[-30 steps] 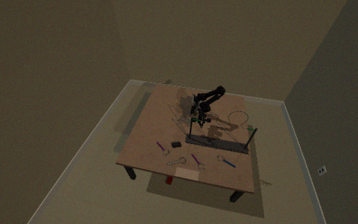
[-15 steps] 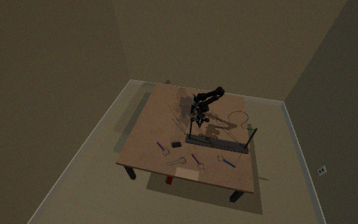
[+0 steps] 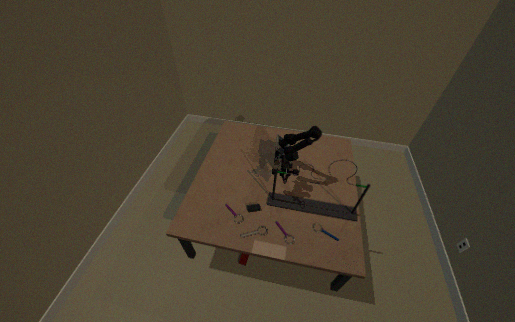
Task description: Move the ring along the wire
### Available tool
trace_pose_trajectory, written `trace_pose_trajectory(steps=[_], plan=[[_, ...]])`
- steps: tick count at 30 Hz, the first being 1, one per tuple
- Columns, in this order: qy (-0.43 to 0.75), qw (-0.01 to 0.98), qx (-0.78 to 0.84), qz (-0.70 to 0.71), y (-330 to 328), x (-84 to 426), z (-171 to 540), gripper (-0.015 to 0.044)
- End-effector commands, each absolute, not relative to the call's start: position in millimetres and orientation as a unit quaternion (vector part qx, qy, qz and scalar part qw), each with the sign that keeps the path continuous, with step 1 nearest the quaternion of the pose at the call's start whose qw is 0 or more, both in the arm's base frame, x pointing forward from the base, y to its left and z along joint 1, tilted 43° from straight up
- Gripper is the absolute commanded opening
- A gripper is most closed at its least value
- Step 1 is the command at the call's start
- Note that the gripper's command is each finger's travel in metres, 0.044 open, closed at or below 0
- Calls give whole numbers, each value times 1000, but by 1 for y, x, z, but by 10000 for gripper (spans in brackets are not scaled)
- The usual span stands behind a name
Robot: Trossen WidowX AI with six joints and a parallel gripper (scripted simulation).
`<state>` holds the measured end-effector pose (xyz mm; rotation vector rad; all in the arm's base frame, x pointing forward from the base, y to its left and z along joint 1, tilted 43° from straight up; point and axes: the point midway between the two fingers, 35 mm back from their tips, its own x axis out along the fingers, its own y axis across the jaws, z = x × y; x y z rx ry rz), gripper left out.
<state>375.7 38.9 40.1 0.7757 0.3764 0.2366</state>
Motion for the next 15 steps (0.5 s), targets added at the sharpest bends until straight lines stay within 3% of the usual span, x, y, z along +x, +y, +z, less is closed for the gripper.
trace_pose_trajectory(steps=[1, 15], plan=[[186, 901, 374, 114, 36, 374, 34, -150], [186, 901, 374, 114, 41, 374, 23, -150]])
